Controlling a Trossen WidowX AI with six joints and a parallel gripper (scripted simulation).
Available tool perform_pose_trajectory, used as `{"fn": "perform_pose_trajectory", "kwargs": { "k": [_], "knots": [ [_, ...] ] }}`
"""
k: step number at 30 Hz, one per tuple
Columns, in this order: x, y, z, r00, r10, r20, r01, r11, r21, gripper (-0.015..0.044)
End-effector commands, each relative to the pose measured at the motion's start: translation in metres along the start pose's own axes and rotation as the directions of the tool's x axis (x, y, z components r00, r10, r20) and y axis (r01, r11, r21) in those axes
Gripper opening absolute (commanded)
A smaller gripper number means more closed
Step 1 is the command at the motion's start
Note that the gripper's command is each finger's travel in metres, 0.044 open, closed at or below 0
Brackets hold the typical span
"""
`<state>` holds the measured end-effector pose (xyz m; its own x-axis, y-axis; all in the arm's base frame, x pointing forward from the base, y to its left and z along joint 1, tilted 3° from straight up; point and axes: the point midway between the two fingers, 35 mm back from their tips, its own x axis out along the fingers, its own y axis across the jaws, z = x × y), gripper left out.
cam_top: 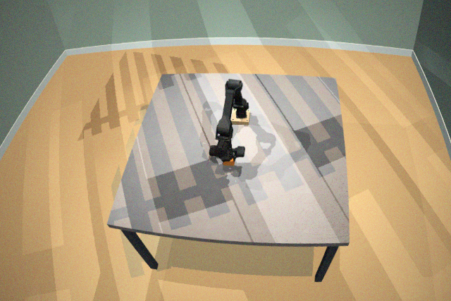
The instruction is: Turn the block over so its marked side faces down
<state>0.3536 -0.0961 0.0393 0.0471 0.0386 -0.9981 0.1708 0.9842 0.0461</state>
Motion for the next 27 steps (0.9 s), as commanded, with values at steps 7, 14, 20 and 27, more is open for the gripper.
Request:
{"fn": "perform_pose_trajectory", "kwargs": {
  "k": [7,14,20,27],
  "knots": [
    [-0.028,0.000,-0.001,1.000,-0.003,-0.005,0.003,1.000,0.004,0.0000],
    [-0.025,-0.001,0.000,0.998,-0.003,0.062,0.003,1.000,0.006,0.0000],
    [-0.021,-0.001,0.002,0.988,-0.003,0.152,0.002,1.000,0.008,0.0000],
    [-0.018,-0.001,0.002,0.967,-0.004,0.255,0.002,1.000,0.009,0.0000]
  ]
}}
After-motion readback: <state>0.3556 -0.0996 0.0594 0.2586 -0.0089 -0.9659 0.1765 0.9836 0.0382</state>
